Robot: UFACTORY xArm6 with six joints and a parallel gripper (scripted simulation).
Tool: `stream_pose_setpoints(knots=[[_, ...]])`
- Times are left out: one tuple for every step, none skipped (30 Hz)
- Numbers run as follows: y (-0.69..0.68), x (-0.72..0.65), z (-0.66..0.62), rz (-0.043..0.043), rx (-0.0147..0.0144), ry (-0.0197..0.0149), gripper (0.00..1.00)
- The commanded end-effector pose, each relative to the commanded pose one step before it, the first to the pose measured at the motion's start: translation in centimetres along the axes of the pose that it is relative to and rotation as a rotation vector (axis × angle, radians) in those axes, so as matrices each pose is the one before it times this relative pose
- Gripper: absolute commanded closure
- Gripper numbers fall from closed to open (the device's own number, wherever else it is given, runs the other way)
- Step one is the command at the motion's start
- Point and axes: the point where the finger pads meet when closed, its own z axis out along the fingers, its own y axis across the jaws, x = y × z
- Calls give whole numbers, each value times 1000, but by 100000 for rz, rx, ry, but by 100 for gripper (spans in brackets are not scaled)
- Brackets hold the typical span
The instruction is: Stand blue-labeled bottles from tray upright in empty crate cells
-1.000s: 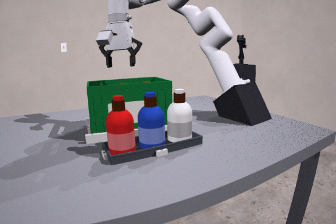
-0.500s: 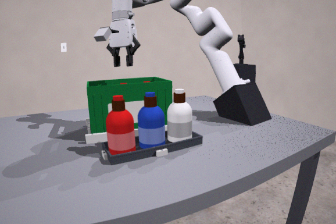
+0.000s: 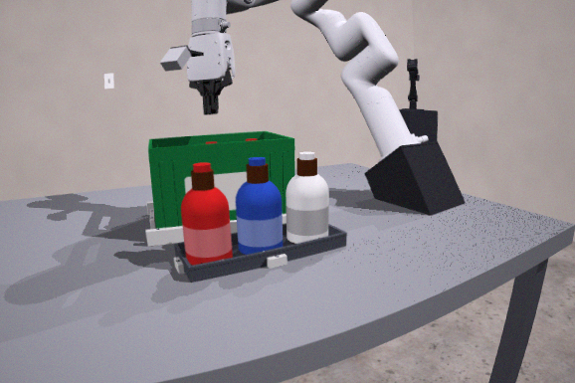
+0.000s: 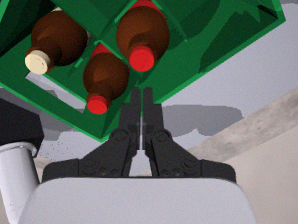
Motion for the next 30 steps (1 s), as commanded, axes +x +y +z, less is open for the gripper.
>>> stream_pose_setpoints(knots=[[70,71,-150,108,-133,361,100],[0,0,0,0,0,0,100],[0,0,0,0,0,0,100],[0,0,0,0,0,0,100],[0,0,0,0,0,0,100],[0,0,0,0,0,0,100],[0,0,0,0,0,0,100],[0,0,0,0,0,0,100],[0,0,0,0,0,0,100],[0,0,0,0,0,0,100],[0,0,0,0,0,0,100],[0,0,0,0,0,0,100],[0,0,0,0,0,0,100],[-73,93,-8,-75,13,14,100],[-444,556,-45,-447,76,79,100],[-1026,1229,-90,-998,152,155,100],[-1690,1879,-112,-1553,188,185,100],[0,0,0,0,0,0,100],[0,0,0,0,0,0,100],[-2320,2334,-86,-1980,149,138,100],[-2058,1738,-9,-2193,37,30,100],[-846,283,102,-2158,-109,-93,100],[-864,422,86,-1890,-225,-179,100],[-1191,906,-4,-1444,-262,-196,100],[-1474,1143,13,-911,-208,-150,100],[-1449,1063,96,-404,-104,-73,100],[-1272,994,109,-67,-18,-13,100],[-1173,1018,69,0,0,0,35],[-1151,1084,42,0,0,0,35],[-1112,1146,41,0,0,0,35]])
